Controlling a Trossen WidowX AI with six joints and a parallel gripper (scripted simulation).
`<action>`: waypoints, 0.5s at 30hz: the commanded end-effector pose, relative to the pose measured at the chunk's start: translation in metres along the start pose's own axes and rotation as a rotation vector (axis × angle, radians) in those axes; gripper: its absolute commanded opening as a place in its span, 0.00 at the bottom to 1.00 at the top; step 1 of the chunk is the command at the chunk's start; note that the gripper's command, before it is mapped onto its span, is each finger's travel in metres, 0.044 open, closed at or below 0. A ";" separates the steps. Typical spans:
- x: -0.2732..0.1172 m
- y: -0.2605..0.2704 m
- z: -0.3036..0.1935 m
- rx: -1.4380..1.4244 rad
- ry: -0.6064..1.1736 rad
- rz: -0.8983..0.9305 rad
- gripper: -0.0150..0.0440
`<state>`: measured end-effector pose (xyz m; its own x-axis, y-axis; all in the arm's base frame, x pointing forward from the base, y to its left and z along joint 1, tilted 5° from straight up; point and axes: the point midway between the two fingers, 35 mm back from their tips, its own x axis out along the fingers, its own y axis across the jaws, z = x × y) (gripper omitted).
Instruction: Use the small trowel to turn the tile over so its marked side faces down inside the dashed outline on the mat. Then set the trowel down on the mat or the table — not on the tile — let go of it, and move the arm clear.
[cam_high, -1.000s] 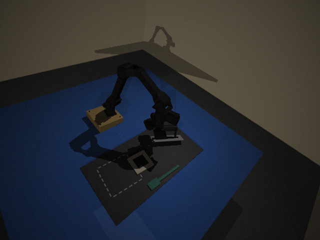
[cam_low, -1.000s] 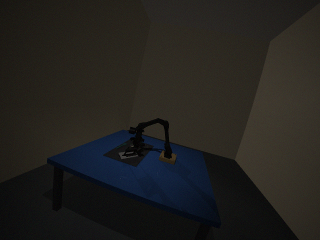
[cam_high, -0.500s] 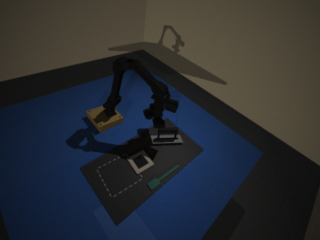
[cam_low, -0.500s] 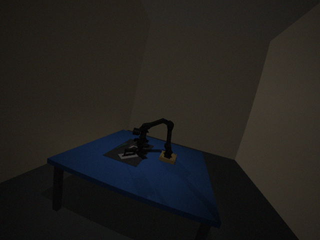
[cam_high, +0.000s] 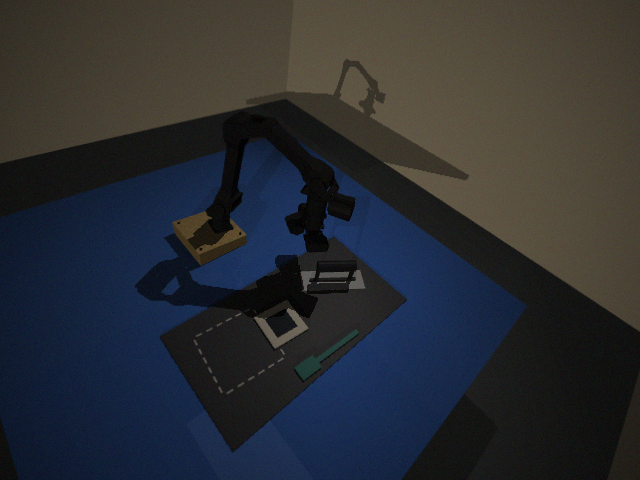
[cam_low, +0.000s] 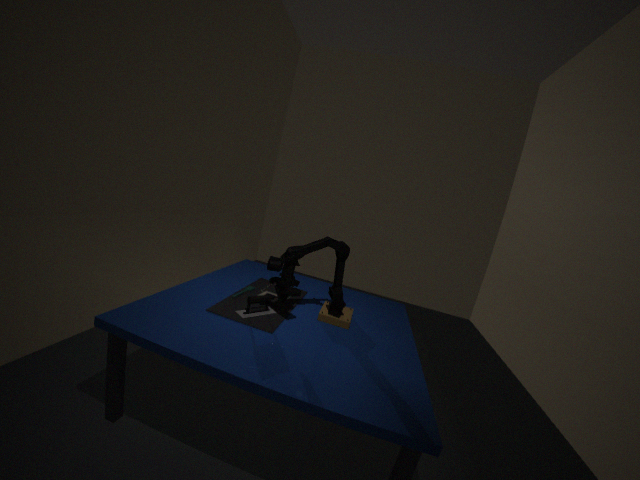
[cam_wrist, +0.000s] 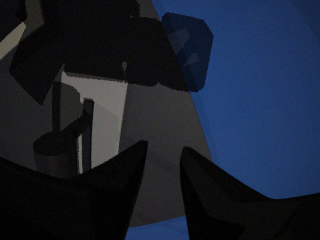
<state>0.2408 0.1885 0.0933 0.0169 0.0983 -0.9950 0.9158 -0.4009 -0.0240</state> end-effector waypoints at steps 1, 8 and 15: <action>0.000 0.000 0.000 0.000 0.000 0.000 0.38; 0.000 0.000 0.000 0.000 0.000 0.000 0.25; 0.000 0.000 0.000 0.000 0.000 0.000 0.25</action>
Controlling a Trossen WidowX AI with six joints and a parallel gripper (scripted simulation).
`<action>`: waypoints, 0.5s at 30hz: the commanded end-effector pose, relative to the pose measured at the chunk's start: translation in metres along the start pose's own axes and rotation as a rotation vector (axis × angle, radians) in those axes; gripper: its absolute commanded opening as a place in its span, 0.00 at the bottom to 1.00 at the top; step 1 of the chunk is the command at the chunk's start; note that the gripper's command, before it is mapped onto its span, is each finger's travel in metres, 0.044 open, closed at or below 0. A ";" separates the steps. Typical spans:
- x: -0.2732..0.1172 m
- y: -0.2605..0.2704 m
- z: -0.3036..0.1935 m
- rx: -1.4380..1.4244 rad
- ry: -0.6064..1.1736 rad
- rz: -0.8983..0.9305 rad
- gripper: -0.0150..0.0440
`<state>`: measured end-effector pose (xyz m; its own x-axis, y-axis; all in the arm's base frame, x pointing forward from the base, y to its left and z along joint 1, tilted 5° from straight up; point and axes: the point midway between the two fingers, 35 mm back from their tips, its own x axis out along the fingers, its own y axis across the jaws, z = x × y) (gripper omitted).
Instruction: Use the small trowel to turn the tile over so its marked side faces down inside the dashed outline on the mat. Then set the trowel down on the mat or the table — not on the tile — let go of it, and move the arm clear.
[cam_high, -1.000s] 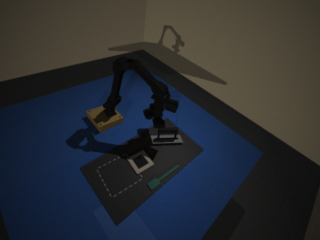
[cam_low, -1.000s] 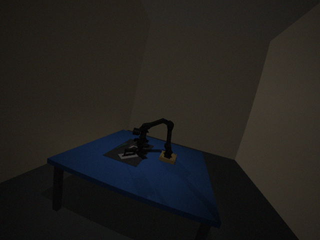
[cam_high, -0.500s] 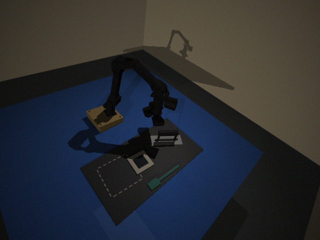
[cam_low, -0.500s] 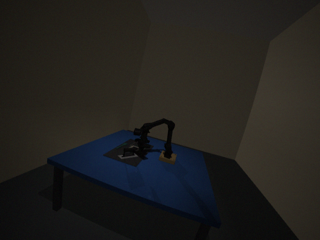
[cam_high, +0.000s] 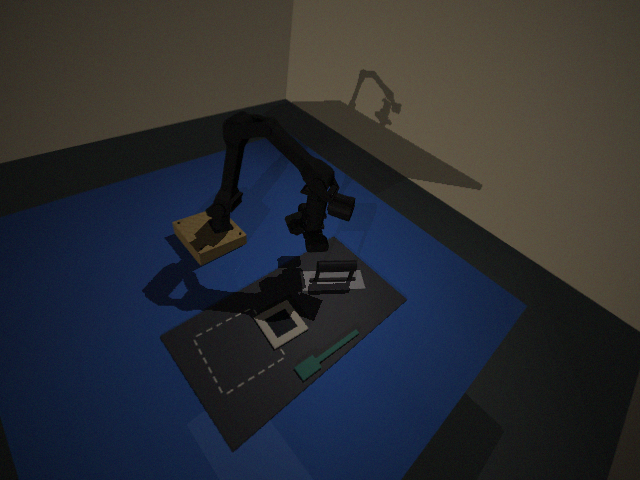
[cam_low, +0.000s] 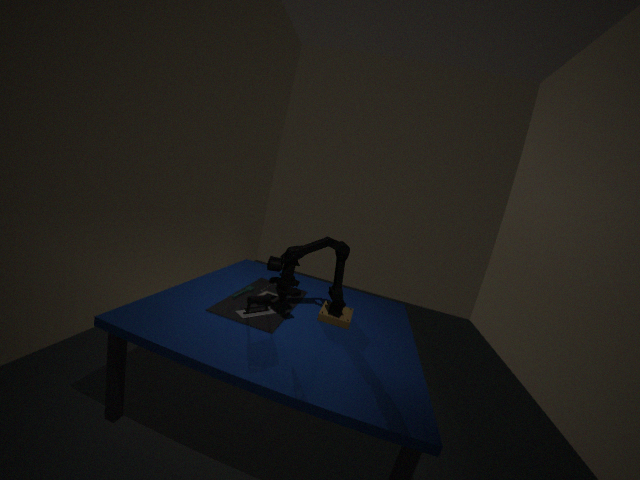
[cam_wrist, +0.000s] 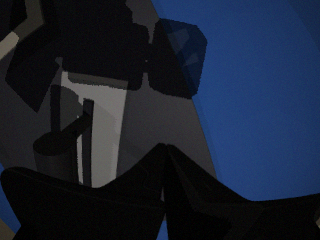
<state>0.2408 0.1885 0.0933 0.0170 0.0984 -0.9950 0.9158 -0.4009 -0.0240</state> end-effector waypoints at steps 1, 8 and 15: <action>0.000 0.000 0.000 0.000 0.000 0.000 0.25; 0.000 0.000 0.000 0.000 0.000 0.000 0.42; 0.000 0.000 0.000 0.000 0.000 0.000 0.42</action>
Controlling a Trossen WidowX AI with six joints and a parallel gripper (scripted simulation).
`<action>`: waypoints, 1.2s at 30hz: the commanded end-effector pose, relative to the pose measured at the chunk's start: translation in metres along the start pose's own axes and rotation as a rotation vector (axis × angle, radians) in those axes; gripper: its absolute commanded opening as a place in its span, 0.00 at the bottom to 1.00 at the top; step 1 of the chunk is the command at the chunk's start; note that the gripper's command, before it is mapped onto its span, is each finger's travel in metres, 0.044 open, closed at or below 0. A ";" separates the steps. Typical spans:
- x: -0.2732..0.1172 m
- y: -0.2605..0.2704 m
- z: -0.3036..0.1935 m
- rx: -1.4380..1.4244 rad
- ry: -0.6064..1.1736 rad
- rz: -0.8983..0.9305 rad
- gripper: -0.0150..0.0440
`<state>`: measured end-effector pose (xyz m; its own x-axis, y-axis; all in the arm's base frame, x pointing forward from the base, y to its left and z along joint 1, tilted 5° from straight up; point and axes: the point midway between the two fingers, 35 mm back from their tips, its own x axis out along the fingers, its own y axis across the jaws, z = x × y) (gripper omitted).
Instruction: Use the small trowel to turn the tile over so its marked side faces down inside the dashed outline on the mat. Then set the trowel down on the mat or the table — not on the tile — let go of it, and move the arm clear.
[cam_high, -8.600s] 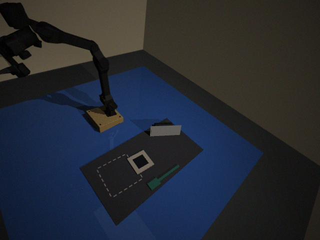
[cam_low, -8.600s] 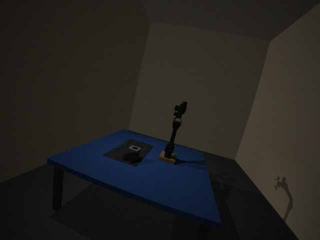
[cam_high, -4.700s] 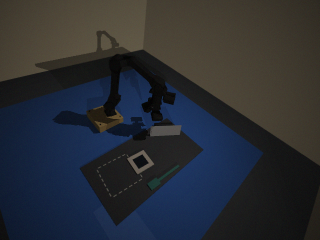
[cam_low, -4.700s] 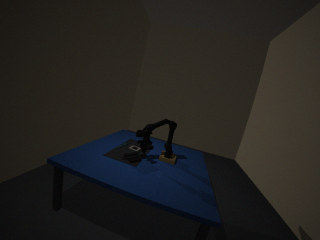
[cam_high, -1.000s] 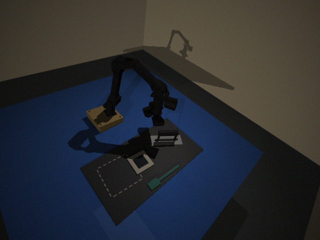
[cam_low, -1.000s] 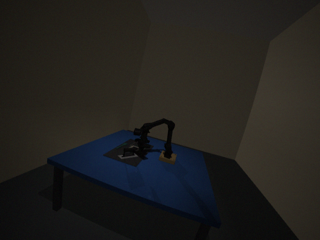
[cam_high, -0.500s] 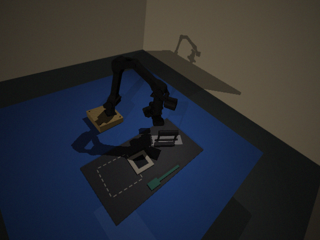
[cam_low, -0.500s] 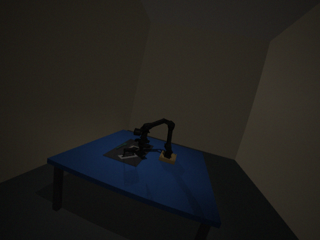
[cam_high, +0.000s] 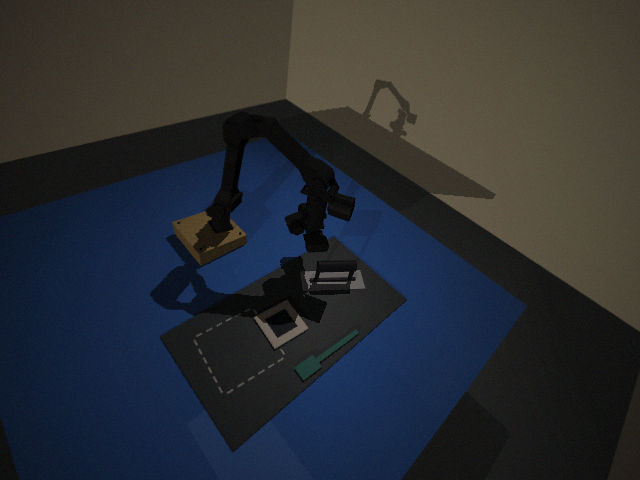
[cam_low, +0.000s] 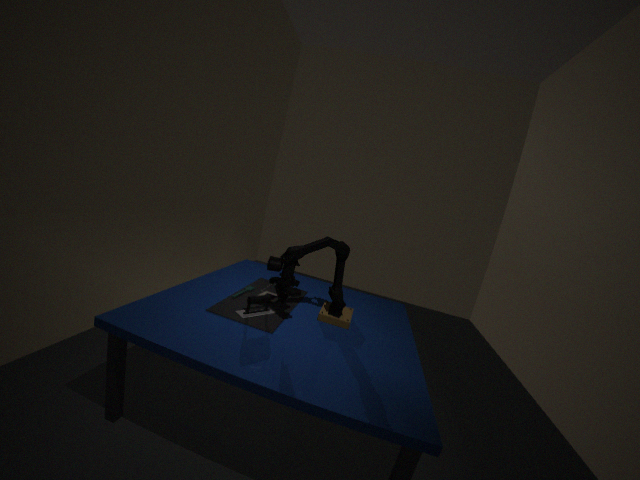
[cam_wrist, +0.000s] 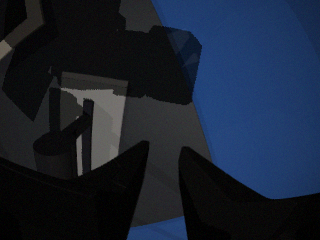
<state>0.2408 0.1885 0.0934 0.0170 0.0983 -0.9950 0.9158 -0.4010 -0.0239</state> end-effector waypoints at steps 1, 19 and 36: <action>0.000 0.000 0.000 0.000 0.000 0.000 0.42; 0.000 0.000 0.000 0.000 0.000 0.000 0.25; 0.000 0.000 0.000 0.000 0.000 0.000 0.39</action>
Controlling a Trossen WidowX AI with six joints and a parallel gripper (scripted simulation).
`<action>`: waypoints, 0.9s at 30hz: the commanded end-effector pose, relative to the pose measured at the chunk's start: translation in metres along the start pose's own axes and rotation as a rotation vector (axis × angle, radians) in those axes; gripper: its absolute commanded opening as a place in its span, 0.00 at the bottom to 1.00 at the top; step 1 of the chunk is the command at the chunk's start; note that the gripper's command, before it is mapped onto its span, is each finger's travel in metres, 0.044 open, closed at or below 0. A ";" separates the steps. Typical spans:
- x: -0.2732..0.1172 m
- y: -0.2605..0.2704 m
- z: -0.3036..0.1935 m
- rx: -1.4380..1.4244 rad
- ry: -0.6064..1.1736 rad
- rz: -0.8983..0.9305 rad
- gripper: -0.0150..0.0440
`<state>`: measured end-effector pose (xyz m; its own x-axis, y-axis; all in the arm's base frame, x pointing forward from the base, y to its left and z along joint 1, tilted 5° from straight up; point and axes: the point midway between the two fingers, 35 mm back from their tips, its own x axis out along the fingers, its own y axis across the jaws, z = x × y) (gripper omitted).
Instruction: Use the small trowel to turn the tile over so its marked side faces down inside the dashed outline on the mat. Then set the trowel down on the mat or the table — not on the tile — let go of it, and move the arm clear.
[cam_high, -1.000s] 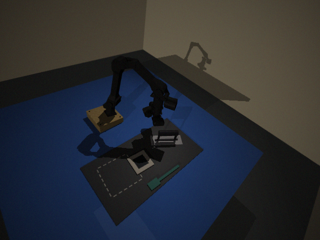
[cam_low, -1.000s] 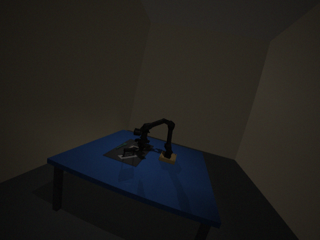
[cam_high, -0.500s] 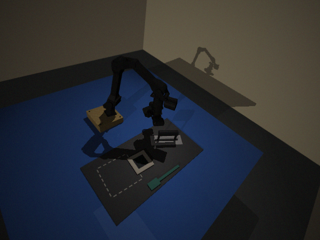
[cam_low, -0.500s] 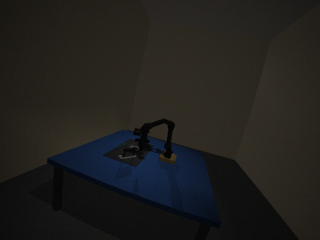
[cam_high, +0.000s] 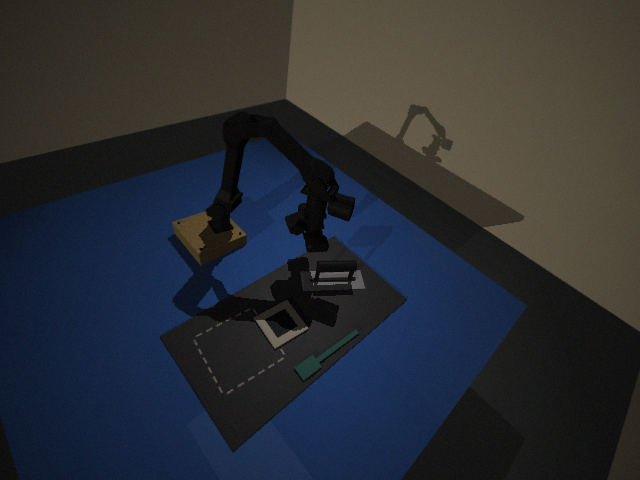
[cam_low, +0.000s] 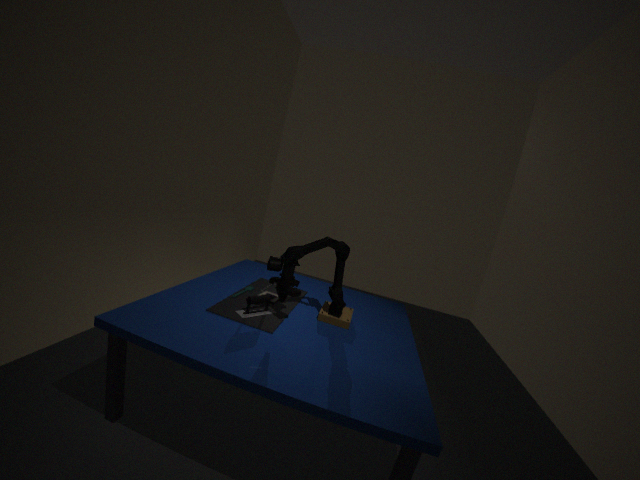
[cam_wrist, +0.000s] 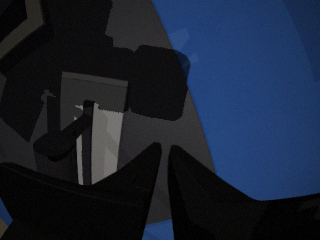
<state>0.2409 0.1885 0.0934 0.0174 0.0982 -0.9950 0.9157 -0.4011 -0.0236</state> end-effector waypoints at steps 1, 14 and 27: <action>0.000 0.000 0.000 0.000 0.000 0.000 0.42; -0.025 0.061 -0.062 0.018 0.005 0.001 0.71; -0.022 0.081 -0.077 0.034 0.003 0.001 0.71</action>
<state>0.3433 0.2225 0.1275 0.0278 0.1009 -0.9945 0.9010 -0.4334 -0.0188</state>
